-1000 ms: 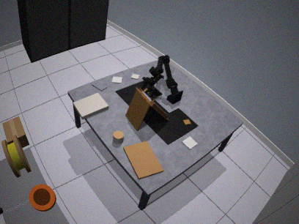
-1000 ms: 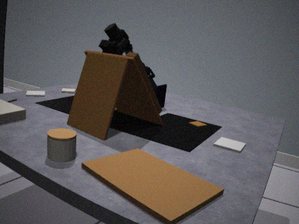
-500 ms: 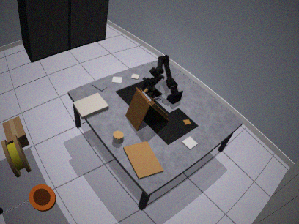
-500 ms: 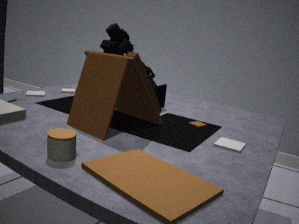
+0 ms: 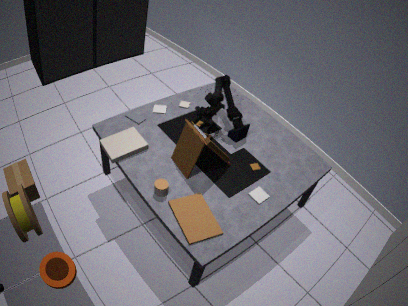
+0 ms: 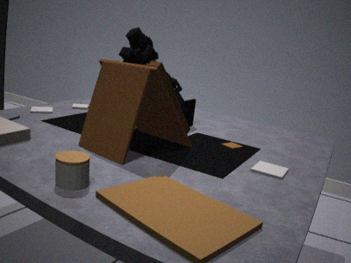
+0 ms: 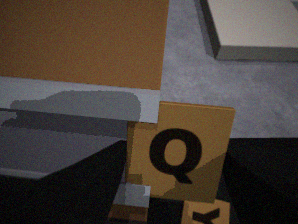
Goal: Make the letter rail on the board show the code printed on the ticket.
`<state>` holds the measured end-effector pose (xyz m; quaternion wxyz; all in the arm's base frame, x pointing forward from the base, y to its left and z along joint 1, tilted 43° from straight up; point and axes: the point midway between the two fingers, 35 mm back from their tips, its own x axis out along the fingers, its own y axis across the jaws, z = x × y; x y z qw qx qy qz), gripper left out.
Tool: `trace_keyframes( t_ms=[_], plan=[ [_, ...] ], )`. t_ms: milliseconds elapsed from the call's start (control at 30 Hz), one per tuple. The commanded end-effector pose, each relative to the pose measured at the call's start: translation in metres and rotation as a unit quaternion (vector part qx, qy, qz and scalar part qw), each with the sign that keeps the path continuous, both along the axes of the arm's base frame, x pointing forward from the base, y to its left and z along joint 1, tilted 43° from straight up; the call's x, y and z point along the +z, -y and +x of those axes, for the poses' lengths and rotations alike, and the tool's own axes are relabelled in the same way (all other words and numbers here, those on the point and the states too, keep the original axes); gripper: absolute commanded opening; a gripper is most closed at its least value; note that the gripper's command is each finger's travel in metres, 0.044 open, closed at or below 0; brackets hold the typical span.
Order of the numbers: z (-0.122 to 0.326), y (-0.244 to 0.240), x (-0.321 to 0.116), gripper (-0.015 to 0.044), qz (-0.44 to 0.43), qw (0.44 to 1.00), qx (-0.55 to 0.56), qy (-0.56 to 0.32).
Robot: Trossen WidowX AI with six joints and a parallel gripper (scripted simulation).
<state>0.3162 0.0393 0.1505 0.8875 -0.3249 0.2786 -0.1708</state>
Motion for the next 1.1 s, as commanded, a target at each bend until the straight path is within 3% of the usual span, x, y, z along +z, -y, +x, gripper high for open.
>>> trace_keyframes(
  t_ms=[0,1067],
  plan=[
    [0.000,-0.002,-0.001,0.0000,0.000,1.000,-0.001,0.001],
    [0.003,-0.014,-0.011,0.0000,0.000,1.000,-0.001,0.001]
  ],
)
